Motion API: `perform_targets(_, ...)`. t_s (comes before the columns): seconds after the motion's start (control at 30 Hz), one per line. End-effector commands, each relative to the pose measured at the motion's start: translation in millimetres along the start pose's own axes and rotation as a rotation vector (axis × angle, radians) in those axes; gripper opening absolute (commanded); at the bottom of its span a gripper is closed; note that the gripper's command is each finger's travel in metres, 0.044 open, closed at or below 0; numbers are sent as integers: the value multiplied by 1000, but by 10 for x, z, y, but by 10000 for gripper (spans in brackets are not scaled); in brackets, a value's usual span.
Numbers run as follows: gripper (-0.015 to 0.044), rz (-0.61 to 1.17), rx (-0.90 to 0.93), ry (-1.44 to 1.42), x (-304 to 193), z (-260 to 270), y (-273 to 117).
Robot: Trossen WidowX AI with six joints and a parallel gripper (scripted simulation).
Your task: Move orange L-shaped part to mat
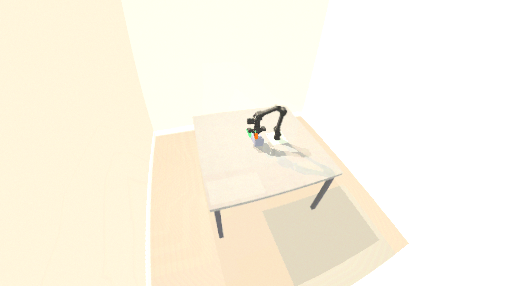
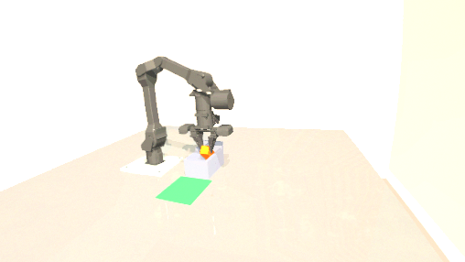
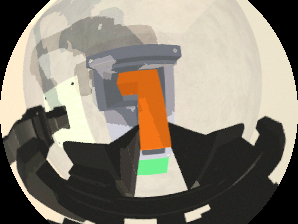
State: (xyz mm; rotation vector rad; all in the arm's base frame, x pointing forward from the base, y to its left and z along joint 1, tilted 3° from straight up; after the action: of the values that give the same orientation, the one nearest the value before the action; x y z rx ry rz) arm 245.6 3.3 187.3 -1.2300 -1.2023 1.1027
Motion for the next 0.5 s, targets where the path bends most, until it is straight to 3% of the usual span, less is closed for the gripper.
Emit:
perform_targets(0.0,0,0,1,0,1,1,-38)
perform_targets(0.47,0,-1,3,2,1,2,-253)
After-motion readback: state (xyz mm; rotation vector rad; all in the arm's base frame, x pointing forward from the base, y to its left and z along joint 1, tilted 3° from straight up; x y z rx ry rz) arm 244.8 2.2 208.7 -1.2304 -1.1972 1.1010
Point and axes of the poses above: the point midway between the two fingers, 35 mm back from their tips, its own y axis out along the fingers, its own z axis across the jaws, x = y × z, the point moved 8 cm from there along -y, back along the fingers, and after that the axes turned 8 degrees about y, right-handed, at the moved point
